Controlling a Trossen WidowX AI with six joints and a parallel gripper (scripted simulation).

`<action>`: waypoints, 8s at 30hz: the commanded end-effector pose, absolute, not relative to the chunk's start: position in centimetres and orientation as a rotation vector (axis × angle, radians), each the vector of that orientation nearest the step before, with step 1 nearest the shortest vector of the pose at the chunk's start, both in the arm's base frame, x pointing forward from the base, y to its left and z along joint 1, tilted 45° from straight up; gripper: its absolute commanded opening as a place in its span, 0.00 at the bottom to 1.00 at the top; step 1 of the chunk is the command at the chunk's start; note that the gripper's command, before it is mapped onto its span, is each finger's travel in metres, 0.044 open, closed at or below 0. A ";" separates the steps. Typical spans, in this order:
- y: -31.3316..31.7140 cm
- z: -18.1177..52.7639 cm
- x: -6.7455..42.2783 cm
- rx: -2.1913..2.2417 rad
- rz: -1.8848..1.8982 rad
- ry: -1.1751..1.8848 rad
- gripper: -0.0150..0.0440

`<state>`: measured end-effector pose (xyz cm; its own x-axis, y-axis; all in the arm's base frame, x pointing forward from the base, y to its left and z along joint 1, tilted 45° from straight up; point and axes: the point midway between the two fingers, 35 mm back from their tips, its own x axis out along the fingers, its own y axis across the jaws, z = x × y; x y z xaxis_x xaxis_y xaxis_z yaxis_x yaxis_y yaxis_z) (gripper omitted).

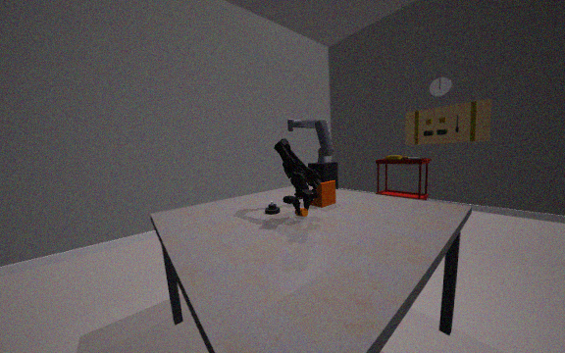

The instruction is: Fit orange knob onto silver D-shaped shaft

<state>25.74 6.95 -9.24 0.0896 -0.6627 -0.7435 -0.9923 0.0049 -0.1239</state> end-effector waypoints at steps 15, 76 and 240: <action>6.1 -7.4 25.5 -1.537 0.871 1.423 0.56; 2.1 -4.4 24.9 -1.053 1.259 0.899 0.69; 1.8 -5.6 25.1 -0.140 -0.934 1.156 1.00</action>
